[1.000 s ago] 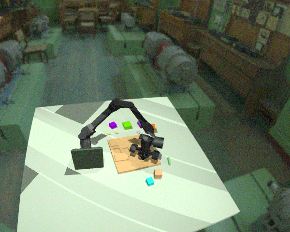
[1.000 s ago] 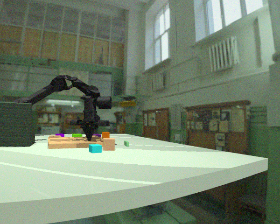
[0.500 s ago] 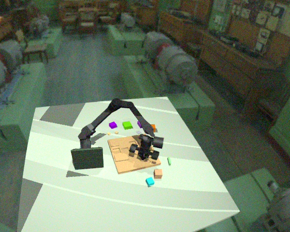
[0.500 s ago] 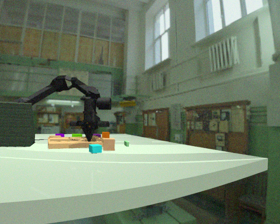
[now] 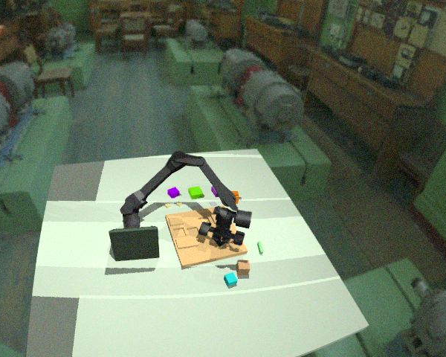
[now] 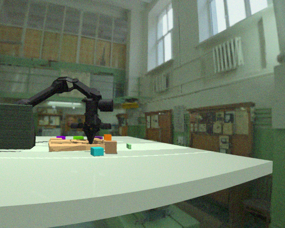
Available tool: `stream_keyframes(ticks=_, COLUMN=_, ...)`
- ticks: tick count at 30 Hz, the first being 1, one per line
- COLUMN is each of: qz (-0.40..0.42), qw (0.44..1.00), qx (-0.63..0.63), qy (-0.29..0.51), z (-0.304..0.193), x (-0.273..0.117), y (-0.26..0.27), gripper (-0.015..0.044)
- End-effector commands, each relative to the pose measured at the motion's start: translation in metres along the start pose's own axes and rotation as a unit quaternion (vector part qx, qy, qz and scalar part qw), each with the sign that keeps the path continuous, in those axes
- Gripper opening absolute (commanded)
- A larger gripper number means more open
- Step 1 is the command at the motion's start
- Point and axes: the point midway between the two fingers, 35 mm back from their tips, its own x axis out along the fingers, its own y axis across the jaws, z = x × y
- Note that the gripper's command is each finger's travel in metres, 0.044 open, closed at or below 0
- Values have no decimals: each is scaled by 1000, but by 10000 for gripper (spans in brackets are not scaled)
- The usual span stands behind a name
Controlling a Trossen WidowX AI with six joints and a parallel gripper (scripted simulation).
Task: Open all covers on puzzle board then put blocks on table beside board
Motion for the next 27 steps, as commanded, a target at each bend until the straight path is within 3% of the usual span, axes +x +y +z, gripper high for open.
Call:
stream_keyframes(ticks=1, qz=2, qw=1000, qx=-5, qy=-1, z=1, x=2, y=1, gripper=0)
stream_keyframes(ticks=27, qz=0, qw=1000, qx=-2, qy=-1, z=0, x=-2, y=0, gripper=0)
